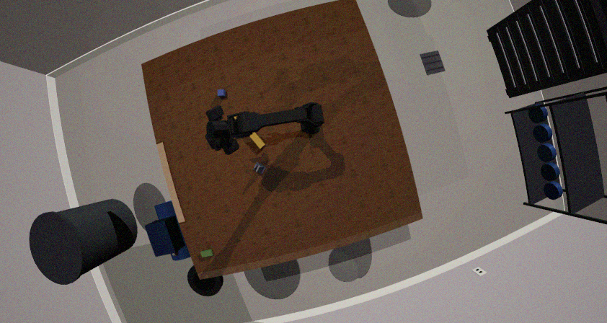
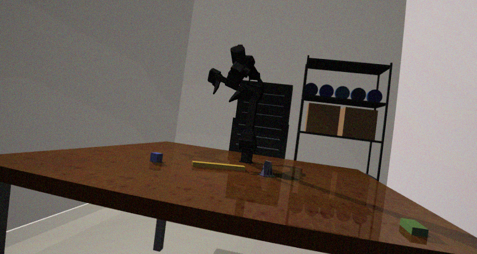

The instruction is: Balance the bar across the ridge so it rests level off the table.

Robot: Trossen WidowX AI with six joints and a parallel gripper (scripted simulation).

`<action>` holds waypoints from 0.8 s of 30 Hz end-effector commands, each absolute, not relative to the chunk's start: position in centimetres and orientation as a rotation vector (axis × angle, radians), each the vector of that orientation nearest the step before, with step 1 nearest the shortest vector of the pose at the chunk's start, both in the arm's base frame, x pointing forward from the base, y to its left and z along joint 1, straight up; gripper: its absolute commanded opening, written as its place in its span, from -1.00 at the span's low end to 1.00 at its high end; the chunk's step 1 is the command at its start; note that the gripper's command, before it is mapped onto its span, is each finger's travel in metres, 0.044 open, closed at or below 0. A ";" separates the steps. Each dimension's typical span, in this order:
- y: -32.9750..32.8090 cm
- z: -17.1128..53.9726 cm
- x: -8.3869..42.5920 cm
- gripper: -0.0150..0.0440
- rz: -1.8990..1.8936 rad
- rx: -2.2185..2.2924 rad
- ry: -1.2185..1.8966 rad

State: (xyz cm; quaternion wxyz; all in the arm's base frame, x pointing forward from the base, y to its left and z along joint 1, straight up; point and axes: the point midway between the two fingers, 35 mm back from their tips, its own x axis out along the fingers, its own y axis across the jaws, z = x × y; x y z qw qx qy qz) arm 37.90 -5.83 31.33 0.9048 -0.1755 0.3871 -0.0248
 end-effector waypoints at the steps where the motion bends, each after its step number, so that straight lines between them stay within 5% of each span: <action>1: -5.7 28.8 37.7 0.58 -0.084 -0.221 0.872; 24: -4.9 18.7 34.6 0.58 -0.408 0.431 1.174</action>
